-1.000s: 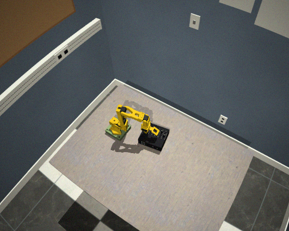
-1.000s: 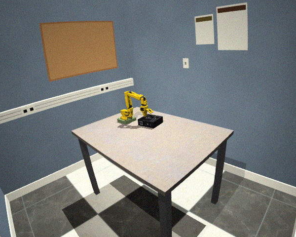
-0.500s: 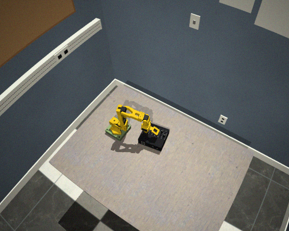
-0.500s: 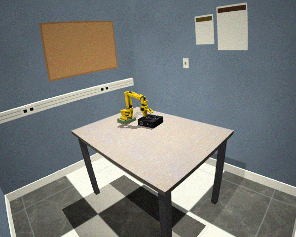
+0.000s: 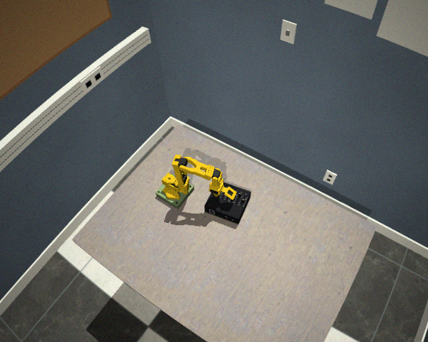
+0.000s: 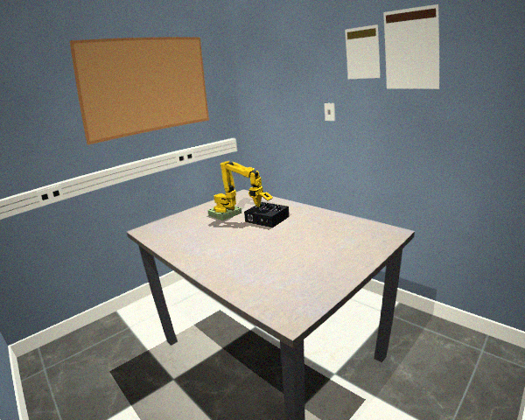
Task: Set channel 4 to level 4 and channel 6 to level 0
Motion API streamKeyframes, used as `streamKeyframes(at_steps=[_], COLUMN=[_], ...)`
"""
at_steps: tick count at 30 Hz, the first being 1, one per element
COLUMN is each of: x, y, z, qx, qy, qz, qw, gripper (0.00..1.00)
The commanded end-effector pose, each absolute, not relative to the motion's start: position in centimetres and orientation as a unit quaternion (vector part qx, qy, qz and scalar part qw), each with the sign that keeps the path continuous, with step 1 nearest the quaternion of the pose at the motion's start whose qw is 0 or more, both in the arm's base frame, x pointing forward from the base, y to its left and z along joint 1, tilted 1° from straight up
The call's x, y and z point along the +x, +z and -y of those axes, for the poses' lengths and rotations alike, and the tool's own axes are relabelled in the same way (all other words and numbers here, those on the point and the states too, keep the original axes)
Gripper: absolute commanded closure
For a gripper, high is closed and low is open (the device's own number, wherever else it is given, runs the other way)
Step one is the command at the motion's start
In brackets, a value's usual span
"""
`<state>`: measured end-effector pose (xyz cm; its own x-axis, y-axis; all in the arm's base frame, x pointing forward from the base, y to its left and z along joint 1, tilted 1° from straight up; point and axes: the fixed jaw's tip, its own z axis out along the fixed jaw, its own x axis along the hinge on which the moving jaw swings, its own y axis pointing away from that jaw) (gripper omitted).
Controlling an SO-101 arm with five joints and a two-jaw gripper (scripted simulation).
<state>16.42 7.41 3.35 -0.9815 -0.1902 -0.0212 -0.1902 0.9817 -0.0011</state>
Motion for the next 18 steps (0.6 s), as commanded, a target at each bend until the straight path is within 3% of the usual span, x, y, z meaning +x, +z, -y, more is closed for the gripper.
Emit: streamKeyframes(at_steps=[1,18], x=[16.21,16.15], y=[3.24,3.25], z=[-8.0,-8.29], qx=[-0.103,-0.103], qy=[0.002,0.002], qz=[-0.995,-0.995], qw=[0.005,0.005], gripper=[1.0,1.0])
